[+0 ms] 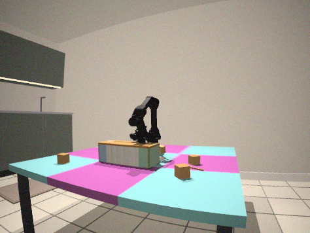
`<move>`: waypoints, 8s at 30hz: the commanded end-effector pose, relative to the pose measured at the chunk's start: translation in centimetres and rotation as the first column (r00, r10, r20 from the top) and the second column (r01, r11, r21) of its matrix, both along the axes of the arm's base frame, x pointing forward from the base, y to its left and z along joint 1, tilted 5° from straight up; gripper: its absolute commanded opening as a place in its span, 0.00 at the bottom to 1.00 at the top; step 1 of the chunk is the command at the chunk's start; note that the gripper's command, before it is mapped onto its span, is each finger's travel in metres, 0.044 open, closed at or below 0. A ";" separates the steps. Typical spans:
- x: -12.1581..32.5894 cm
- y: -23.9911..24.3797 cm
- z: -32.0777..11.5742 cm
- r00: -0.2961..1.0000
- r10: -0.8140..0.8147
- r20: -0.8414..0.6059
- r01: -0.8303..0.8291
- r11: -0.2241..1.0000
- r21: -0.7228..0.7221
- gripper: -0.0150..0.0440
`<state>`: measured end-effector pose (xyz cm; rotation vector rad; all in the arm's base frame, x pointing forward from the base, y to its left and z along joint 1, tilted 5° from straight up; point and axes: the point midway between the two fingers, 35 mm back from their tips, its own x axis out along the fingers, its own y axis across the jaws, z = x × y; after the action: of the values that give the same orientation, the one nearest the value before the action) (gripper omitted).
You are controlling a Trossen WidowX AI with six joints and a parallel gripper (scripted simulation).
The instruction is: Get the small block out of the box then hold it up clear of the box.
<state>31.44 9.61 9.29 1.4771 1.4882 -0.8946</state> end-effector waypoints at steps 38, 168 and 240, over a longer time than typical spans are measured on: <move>-2.9 2.8 6.3 0.685 0.674 0.277 -0.640 0.738 -0.214 0.74; -4.6 6.3 -8.0 -0.002 -0.988 -0.154 0.998 -0.011 0.060 0.74; -10.8 3.9 7.8 0.507 -0.851 -0.134 0.857 0.483 0.180 0.25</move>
<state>20.70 13.47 17.10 2.4860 0.7654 -1.3402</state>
